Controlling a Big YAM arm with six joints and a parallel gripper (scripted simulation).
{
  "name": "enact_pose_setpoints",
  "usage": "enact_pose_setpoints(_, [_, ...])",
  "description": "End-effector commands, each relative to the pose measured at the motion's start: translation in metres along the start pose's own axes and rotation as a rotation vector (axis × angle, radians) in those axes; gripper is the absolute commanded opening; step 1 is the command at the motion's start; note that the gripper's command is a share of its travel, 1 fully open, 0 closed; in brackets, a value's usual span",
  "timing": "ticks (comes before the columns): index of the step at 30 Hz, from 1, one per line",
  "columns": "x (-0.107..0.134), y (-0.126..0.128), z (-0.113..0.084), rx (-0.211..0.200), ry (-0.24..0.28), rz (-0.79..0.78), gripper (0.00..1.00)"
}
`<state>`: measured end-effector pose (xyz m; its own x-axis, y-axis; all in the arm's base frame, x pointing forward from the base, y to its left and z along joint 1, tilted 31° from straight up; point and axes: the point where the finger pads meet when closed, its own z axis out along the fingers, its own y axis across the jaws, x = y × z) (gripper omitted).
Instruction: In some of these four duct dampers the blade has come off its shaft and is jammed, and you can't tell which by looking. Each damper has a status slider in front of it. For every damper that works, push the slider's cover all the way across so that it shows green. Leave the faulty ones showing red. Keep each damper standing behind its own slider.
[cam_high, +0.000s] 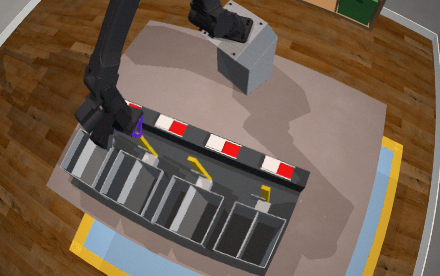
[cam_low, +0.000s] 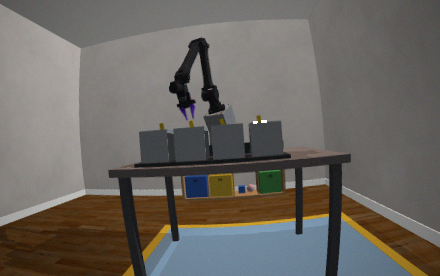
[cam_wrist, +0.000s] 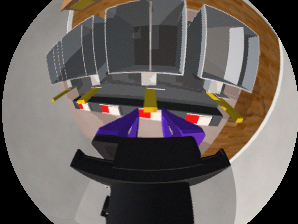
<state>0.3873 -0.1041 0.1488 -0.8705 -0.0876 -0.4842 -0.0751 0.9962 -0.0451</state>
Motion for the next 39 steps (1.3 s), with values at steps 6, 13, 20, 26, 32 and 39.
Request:
enact_pose_setpoints(6, [0.003,0.003,0.023,-0.007,0.015,0.007,0.36])
enact_pose_setpoints(13, [0.004,0.002,0.036,-0.005,0.016,0.010,0.36])
enact_pose_setpoints(20, [0.005,0.001,0.045,-0.003,0.016,0.013,0.36])
enact_pose_setpoints(26, [0.004,0.003,0.050,-0.006,0.016,0.009,0.36])
enact_pose_setpoints(32, [0.004,0.002,0.053,-0.005,0.016,0.011,0.36])
enact_pose_setpoints(39, [0.005,0.002,0.053,-0.006,0.018,0.010,0.36])
